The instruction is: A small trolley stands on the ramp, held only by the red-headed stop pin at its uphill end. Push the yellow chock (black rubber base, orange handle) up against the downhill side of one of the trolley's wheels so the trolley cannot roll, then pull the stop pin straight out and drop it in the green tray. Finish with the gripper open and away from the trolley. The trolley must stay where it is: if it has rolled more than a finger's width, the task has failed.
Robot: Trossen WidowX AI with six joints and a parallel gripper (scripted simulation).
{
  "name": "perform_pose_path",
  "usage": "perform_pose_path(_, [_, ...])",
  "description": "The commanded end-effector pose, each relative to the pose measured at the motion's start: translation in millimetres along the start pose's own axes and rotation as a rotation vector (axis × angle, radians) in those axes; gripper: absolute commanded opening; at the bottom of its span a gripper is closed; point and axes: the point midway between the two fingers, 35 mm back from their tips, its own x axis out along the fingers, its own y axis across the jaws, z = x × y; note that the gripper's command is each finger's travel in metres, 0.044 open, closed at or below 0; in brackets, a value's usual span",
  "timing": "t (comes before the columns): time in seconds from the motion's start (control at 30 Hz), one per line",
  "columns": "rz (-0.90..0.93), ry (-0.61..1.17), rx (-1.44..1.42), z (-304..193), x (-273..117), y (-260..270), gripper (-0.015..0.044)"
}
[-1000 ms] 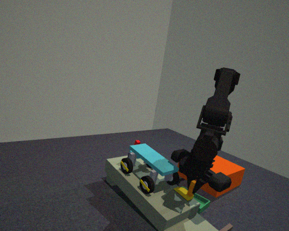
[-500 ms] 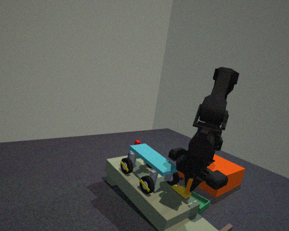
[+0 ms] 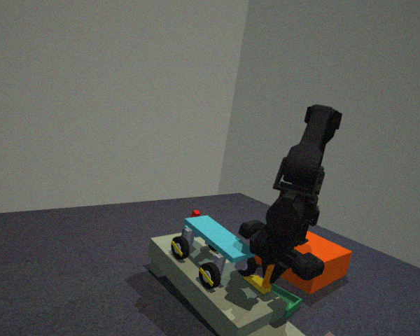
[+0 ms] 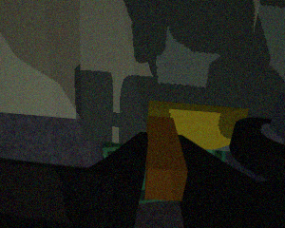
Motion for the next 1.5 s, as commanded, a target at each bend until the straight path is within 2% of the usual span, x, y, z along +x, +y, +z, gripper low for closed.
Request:
perform_pose_path(0.0, [0.0, 0.0, 0.001, 0.0, 0.0, 0.1, 0.0])
perform_pose_path(0.1, [0.0, 0.0, 0.001, 0.0, 0.0, 0.1, 0.0])
perform_pose_path(0.33, [0.0, 0.0, 0.001, 0.0, 0.0, 0.1, 0.0184])
perform_pose_path(0.37, [0.0, 0.0, 0.001, 0.0, 0.0, 0.1, 0.019])
perform_pose_path(1.27, [-0.005, -0.005, -0.002, -0.8, -60.2, 0.8, 0.019])
perform_pose_path(1.4, [-0.005, 0.008, -0.009, -3.3, -52.3, 1.0, 0.0295])
perform_pose_path(1.47, [0.001, -0.004, -0.002, -2.3, -52.1, 3.1, 0.0242])
